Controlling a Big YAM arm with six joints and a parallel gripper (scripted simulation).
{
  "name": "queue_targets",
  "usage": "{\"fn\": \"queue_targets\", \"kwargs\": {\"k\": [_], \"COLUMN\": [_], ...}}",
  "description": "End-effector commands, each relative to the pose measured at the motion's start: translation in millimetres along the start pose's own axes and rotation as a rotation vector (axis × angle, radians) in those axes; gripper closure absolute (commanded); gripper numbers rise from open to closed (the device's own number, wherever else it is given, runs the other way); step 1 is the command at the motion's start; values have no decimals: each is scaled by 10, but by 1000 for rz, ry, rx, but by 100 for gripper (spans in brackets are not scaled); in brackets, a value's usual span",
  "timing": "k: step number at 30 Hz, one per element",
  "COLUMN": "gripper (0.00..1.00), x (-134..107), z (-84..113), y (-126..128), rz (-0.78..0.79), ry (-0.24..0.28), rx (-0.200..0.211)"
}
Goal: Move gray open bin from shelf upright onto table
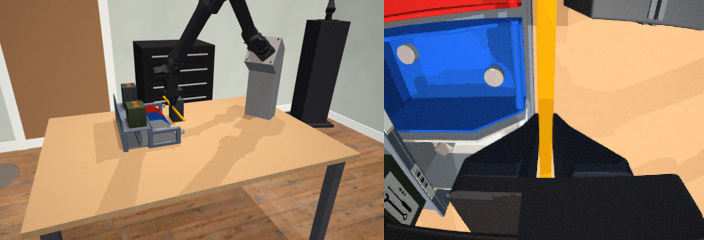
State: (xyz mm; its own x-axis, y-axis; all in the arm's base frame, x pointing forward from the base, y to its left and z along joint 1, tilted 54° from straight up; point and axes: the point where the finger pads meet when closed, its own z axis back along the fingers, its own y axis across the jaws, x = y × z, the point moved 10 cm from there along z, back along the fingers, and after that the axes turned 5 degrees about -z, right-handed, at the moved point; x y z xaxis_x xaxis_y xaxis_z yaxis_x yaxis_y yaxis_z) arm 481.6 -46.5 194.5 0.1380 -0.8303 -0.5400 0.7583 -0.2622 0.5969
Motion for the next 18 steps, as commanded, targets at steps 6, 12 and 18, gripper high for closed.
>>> {"fn": "queue_targets", "kwargs": {"k": [6,12,18], "gripper": [100,100,100], "x": [52,53,52], "z": [308,374,437], "y": [79,65,62], "rz": [-1,-2,-2], "ry": [-19,-19,-19], "rx": [36,34,34]}}
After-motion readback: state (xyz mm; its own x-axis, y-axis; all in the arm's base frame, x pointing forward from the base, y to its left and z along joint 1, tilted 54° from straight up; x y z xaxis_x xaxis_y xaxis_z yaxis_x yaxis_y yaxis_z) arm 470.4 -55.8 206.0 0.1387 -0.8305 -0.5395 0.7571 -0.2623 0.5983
